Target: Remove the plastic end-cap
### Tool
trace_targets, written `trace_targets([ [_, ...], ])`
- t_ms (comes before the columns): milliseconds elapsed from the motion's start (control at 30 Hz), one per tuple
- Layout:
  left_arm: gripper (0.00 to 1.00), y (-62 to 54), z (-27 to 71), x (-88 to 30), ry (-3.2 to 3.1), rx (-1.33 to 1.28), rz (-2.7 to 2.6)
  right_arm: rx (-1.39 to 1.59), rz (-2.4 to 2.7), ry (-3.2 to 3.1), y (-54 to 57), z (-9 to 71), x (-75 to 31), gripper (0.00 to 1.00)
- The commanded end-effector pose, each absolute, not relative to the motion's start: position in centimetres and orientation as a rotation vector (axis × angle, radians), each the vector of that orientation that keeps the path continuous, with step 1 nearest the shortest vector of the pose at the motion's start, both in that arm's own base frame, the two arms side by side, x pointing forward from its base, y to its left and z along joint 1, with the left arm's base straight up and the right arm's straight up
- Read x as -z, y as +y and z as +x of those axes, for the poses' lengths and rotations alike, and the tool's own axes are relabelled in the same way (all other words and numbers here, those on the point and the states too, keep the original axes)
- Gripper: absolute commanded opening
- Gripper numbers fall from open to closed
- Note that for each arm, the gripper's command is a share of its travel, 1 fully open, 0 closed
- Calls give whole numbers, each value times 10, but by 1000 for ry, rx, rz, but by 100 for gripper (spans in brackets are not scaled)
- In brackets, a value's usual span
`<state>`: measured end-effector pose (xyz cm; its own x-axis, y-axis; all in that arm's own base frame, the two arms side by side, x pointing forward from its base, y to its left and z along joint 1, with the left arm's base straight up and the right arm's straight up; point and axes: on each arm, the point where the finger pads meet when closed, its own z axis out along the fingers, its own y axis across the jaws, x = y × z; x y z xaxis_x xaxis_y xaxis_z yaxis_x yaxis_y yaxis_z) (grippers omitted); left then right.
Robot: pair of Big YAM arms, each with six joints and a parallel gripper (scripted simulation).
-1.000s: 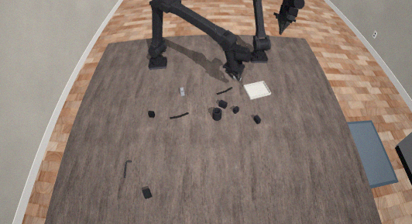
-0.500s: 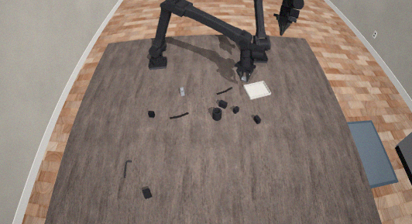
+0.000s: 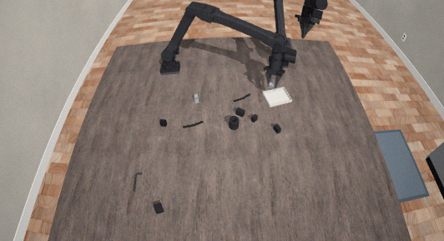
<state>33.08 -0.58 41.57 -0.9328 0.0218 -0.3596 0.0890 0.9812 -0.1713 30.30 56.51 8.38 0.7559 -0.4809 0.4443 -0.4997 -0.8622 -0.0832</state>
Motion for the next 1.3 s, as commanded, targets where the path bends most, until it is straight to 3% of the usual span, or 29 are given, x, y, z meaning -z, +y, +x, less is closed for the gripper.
trace_targets([
  [0, 0, -7, 339, -442, 2709, 248, 85, -829, 2852, -753, 600, 300, -83, 28],
  [400, 0, -7, 339, -442, 2709, 248, 85, -982, 2780, -658, 622, 297, -68, 28],
  [1267, 0, -7, 339, -442, 2709, 248, 85, -968, 2754, -647, 608, 311, -19, 28],
])
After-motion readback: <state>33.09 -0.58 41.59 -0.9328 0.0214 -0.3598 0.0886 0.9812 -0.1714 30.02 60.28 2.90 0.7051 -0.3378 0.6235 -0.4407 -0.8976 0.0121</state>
